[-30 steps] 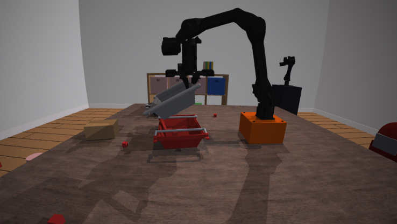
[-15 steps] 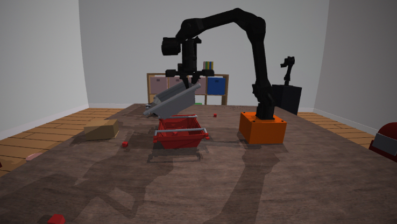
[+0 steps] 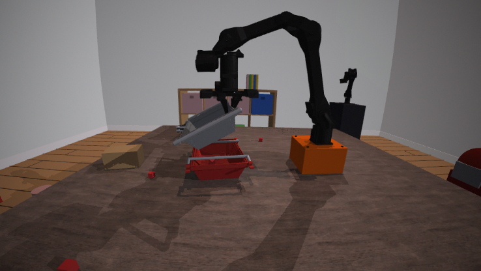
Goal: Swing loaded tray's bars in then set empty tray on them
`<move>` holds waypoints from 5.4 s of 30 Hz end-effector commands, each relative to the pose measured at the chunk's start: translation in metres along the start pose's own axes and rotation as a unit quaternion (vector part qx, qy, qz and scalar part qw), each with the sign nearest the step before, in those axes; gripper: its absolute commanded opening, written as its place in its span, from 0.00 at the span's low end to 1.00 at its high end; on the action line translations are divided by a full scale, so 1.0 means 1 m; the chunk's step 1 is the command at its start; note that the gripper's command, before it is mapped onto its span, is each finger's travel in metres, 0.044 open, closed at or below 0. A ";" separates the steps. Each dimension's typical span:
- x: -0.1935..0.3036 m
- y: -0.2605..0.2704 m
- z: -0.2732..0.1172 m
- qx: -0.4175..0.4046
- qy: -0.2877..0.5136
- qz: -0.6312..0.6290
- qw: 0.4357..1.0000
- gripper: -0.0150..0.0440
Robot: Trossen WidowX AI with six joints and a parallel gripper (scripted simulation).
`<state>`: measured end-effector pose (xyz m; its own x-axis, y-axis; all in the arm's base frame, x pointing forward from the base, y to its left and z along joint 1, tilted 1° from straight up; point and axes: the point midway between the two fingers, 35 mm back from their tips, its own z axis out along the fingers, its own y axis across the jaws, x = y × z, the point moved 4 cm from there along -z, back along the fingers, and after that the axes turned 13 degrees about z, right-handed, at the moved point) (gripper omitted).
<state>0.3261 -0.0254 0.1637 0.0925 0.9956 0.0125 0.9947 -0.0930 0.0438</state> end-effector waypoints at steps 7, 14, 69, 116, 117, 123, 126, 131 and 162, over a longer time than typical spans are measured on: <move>0.000 0.001 0.016 -0.004 0.002 -0.002 1.000 0.25; 0.000 0.001 0.029 -0.004 0.002 -0.002 1.000 0.25; -0.003 -0.011 0.045 -0.003 0.002 -0.002 1.000 0.25; -0.004 -0.015 0.052 -0.003 0.002 -0.002 1.000 0.25; -0.004 -0.015 0.052 -0.003 0.002 -0.002 1.000 0.25; -0.004 -0.015 0.052 -0.003 0.002 -0.002 1.000 0.25; -0.004 -0.015 0.052 -0.003 0.002 -0.002 1.000 0.25; -0.004 -0.015 0.052 -0.003 0.002 -0.002 1.000 0.25; -0.004 -0.015 0.052 -0.003 0.002 -0.002 1.000 0.25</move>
<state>0.3177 -0.0269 0.1144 0.0905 0.9957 0.0205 0.9933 -0.0918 0.0696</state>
